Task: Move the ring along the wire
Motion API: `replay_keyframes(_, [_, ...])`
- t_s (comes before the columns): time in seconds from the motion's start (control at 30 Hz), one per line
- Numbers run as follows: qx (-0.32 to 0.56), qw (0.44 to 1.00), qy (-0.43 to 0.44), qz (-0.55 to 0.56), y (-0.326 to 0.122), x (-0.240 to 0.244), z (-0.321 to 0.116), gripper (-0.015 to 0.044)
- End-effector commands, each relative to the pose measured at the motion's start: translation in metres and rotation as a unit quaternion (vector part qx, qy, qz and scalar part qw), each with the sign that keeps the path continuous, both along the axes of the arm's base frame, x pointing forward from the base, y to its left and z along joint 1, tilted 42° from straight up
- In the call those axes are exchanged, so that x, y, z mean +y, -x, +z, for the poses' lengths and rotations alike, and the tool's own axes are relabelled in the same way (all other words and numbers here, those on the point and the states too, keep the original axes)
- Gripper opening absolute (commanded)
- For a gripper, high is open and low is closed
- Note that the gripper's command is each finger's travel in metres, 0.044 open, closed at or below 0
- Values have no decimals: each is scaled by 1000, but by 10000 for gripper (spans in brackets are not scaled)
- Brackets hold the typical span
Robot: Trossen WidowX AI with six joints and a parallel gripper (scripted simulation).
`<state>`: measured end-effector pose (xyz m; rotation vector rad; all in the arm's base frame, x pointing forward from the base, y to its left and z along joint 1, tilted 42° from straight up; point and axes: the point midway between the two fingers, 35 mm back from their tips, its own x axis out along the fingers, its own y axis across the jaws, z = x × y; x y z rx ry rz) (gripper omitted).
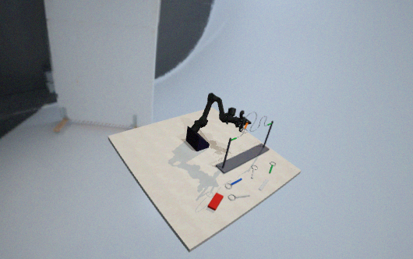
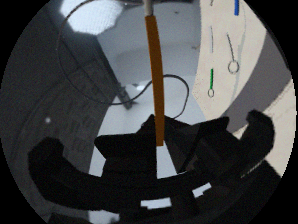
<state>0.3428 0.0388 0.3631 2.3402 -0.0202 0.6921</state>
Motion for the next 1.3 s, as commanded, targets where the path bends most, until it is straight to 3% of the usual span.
replay_keyframes(0.0, [6,999,53,0,-1,12,-14,-150])
replay_keyframes(0.77, [25,965,260,-22,-9,45,-69,-150])
replay_keyframes(1.27, [45,908,412,-57,-19,54,-118,-150])
